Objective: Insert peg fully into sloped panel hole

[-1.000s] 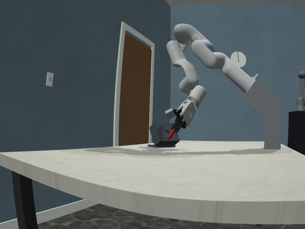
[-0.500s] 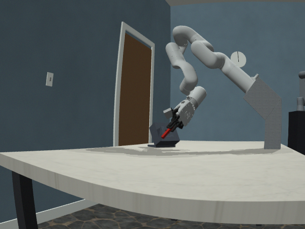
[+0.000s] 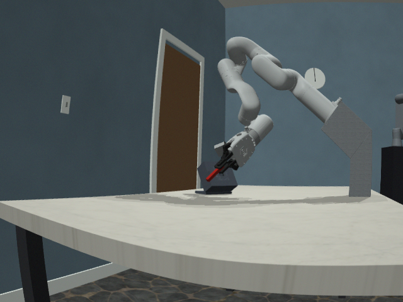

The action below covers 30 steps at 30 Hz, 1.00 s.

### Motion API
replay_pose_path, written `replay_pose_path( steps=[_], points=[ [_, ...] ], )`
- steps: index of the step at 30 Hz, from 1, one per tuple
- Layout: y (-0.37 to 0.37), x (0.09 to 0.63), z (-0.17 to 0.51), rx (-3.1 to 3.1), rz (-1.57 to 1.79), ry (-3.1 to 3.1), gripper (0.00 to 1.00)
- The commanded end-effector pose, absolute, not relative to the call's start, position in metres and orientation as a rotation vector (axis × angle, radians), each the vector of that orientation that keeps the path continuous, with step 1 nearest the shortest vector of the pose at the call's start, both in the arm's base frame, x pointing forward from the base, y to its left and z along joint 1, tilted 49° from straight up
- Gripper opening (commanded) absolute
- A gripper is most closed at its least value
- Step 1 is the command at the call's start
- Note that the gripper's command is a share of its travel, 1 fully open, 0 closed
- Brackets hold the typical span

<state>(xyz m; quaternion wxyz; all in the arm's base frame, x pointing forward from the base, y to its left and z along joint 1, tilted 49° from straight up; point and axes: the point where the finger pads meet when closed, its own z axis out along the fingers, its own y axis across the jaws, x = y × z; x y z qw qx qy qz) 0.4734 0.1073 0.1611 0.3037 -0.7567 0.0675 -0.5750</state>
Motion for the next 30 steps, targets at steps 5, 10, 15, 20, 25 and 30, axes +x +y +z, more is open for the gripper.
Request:
replay_pose_path(
  steps=[5, 10, 15, 20, 25, 30],
  points=[
    [0.118, 0.480, 0.166, -1.948, -1.557, 0.219, 0.00],
    [0.122, 0.483, 0.169, -1.921, -1.574, 0.241, 0.00],
    [0.126, 0.487, 0.172, -1.888, -1.596, 0.269, 0.00],
    [0.130, 0.490, 0.174, -1.857, -1.619, 0.298, 0.00],
    [0.132, 0.492, 0.176, -1.840, -1.632, 0.316, 0.00],
    [0.135, 0.495, 0.178, -1.811, -1.656, 0.346, 0.00]
  ],
)
